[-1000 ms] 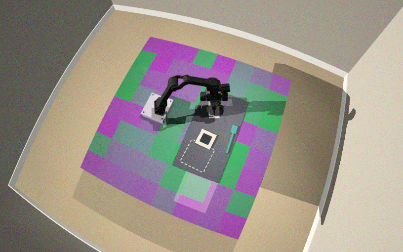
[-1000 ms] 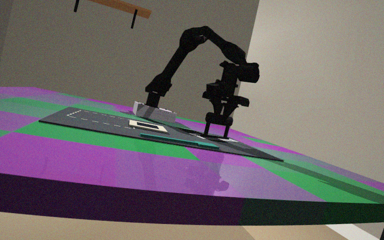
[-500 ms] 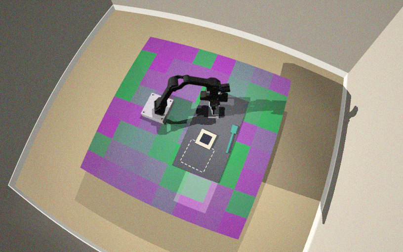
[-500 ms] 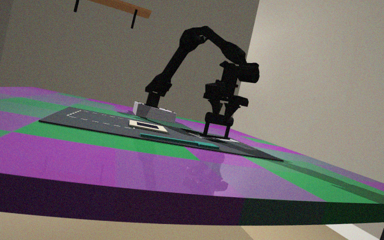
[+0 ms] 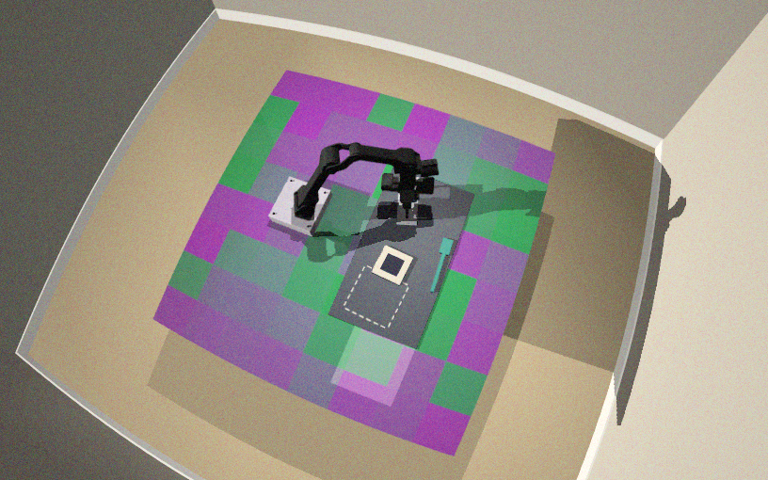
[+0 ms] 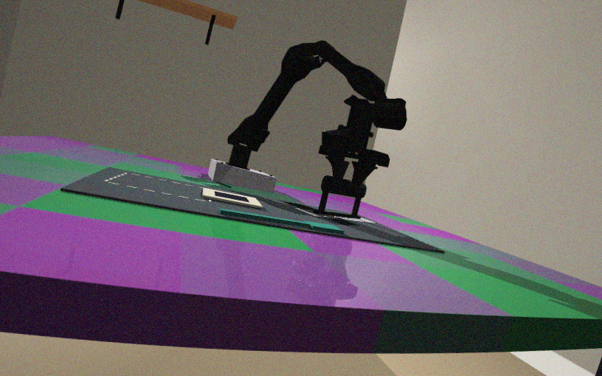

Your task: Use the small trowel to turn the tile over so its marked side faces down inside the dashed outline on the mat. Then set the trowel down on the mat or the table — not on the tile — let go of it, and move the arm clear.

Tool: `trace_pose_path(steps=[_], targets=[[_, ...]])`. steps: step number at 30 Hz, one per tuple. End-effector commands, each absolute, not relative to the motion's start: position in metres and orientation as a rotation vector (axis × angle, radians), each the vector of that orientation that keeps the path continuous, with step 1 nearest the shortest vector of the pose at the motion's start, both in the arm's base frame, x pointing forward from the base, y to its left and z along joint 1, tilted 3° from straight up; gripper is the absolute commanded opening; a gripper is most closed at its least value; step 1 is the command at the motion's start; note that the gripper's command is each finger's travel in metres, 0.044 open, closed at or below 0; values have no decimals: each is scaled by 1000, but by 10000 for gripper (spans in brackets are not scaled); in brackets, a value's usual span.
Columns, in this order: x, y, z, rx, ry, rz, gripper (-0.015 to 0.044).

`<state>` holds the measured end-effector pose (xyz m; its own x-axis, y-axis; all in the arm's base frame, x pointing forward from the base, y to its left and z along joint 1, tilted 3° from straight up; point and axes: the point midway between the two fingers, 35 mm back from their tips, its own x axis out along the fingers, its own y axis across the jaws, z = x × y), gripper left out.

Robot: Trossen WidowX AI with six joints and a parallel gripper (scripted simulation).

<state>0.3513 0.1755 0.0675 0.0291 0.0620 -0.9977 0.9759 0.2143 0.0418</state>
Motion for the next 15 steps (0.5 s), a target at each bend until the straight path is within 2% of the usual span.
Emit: trace_pose_path(steps=[1,5,15], targets=[[351,175,77,1112,1317,-1000,270],[347,171,113,1124,1311,-1013,270],[347,171,110,1122,1312,-1011,270]])
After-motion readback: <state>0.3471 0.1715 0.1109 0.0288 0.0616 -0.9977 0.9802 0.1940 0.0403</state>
